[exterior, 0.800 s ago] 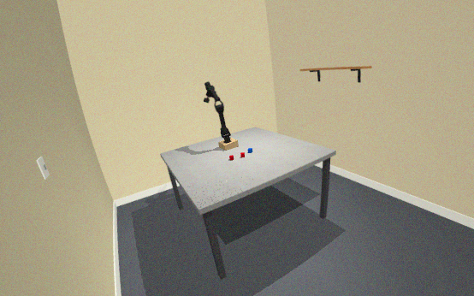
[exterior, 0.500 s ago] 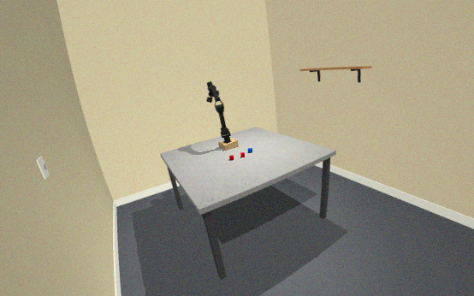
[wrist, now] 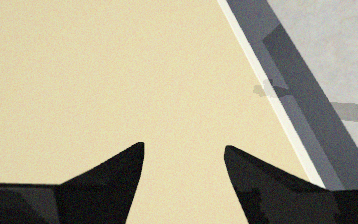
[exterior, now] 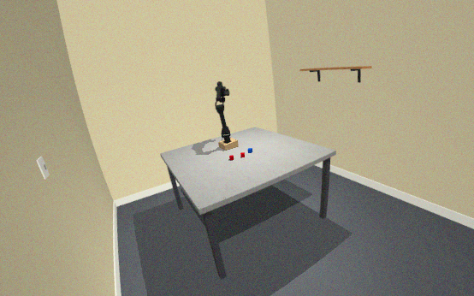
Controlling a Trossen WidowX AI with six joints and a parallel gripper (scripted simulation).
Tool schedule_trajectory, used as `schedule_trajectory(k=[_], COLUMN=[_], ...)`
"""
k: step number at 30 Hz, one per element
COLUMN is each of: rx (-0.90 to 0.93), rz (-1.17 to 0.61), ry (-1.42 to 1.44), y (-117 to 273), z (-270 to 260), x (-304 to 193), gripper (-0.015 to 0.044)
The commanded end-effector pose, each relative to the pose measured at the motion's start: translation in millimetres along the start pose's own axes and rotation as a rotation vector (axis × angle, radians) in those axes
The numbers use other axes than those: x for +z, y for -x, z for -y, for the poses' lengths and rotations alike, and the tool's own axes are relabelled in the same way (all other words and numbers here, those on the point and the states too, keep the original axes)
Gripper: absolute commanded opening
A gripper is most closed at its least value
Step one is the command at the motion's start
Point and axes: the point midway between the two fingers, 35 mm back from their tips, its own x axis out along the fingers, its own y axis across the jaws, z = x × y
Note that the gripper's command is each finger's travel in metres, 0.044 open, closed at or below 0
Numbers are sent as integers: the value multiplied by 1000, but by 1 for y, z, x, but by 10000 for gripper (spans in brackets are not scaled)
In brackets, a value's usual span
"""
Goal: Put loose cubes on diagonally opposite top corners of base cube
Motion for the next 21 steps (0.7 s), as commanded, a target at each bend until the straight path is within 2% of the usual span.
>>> schedule_trajectory(k=[1,11,21], rx=[-26,-131,-291], rz=[93,313,488], ry=[58,193,297], y=[-7,-8,16], z=[4,20,50], x=[39,144,244], gripper=[265,265,265])
